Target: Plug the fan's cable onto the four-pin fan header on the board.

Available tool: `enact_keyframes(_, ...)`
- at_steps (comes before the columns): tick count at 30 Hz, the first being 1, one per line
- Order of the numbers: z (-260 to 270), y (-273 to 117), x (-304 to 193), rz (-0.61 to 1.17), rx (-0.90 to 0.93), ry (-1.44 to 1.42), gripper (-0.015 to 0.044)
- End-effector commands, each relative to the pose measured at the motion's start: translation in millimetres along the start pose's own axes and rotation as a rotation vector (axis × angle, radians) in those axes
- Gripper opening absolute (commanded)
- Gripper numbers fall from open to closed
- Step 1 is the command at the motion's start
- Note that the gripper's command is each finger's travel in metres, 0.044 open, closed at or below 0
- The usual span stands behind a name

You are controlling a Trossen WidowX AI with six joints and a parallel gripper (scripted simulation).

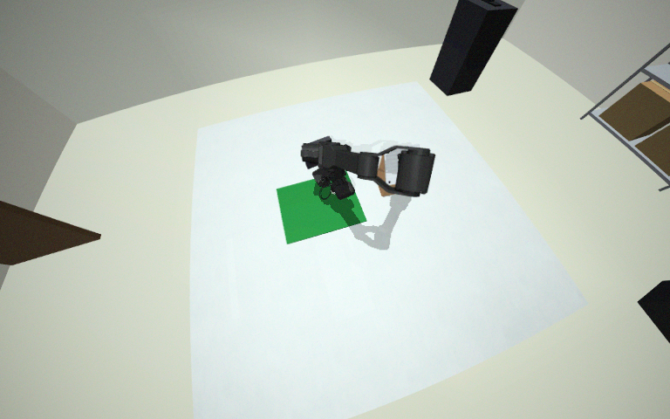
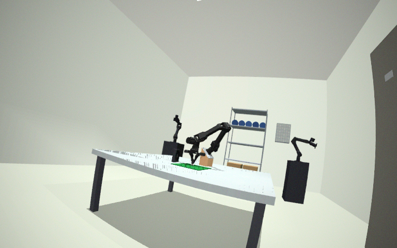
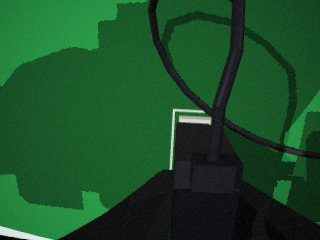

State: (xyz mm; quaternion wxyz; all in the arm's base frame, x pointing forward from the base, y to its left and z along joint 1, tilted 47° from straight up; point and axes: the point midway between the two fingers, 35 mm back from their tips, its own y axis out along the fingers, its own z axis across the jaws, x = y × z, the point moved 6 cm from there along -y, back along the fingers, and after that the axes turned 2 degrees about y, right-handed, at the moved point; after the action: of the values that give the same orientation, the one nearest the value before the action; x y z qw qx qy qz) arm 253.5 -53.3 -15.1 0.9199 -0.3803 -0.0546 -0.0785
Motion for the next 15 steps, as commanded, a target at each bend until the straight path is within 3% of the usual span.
enact_keyframes(1,0.4,3.5,-1.2,0.001,0.004,0.004,0.0000)
enact_keyframes(12,0.5,10.1,-1.3,0.001,0.004,0.004,0.0000)
enact_keyframes(15,0.0,6.7,-0.4,-0.002,0.002,0.001,0.0079)
